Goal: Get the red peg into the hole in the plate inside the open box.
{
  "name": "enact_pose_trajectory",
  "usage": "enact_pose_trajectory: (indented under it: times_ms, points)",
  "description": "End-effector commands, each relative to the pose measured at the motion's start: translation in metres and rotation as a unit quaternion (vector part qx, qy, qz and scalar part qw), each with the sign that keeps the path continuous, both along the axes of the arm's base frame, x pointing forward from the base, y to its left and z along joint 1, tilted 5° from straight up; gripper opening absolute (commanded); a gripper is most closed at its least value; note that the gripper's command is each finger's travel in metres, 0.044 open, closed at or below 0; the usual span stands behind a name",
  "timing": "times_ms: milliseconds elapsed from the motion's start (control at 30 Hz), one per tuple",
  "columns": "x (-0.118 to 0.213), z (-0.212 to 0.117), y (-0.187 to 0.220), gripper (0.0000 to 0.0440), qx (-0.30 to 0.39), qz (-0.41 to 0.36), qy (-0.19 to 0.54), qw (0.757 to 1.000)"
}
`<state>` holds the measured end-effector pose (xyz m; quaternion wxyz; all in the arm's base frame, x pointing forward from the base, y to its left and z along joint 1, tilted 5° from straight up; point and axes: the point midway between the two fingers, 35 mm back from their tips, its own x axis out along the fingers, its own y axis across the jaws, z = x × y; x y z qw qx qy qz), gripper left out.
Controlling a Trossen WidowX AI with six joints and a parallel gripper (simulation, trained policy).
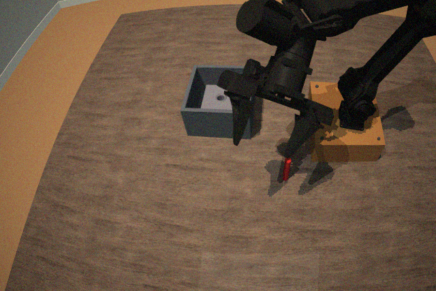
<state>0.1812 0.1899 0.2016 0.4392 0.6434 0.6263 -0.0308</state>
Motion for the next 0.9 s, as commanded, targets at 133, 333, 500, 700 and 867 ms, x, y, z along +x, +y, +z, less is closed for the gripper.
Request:
enact_pose_trajectory:
  times_ms: [133, 333, 500, 700, 867]
  points:
    - [0.010, -0.006, -0.013, 0.0440, -0.085, -0.026, -0.013, 0.996]
    - [0.011, -0.015, -0.023, 0.0440, -0.149, -0.035, -0.011, 0.988]
    - [0.008, -0.028, -0.031, 0.0440, -0.204, -0.036, 0.006, 0.978]
    - [-0.004, -0.061, -0.041, 0.0440, -0.279, -0.026, 0.047, 0.959]
    - [-0.014, -0.091, -0.049, 0.0440, -0.339, -0.014, 0.081, 0.937]
